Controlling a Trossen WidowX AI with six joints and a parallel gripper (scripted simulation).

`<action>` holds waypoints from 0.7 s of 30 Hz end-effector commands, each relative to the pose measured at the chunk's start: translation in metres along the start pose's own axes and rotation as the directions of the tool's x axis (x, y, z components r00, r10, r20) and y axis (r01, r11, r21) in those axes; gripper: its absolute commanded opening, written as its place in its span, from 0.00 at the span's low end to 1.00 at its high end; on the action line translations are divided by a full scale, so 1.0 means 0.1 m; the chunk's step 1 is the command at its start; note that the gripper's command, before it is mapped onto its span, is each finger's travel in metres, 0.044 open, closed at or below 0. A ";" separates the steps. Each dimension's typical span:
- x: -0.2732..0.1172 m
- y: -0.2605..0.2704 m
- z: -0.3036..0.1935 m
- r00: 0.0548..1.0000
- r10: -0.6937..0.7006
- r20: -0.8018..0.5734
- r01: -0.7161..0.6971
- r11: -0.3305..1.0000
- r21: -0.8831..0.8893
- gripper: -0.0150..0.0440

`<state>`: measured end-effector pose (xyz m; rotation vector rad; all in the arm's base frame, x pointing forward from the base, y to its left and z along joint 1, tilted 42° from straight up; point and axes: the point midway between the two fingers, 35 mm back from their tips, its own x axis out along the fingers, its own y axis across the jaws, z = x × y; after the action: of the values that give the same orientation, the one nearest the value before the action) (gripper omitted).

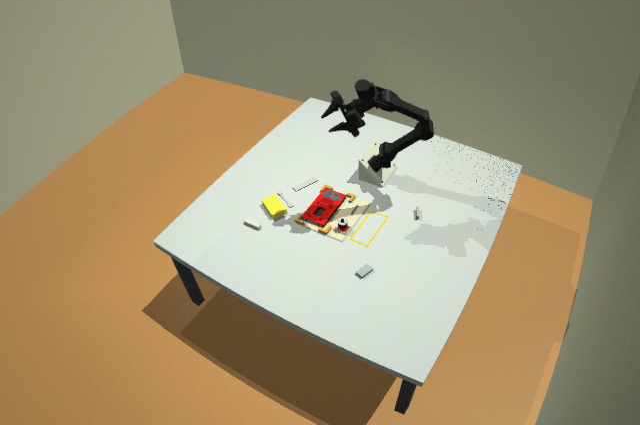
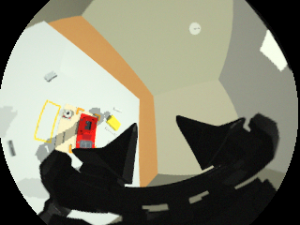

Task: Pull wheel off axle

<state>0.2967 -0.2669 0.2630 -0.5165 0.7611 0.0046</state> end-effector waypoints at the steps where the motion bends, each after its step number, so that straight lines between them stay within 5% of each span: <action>1: 0.51 0.50 0.22 0.972 0.232 0.019 -0.225 0.914 0.338 0.76; 10: 0.98 1.36 0.45 0.846 0.533 -0.028 -0.302 0.522 0.798 0.76; 21: 1.21 2.31 0.60 0.600 0.793 -0.105 0.149 0.018 0.989 0.76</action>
<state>0.3764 -0.1159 0.1491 0.8058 1.1820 -0.0137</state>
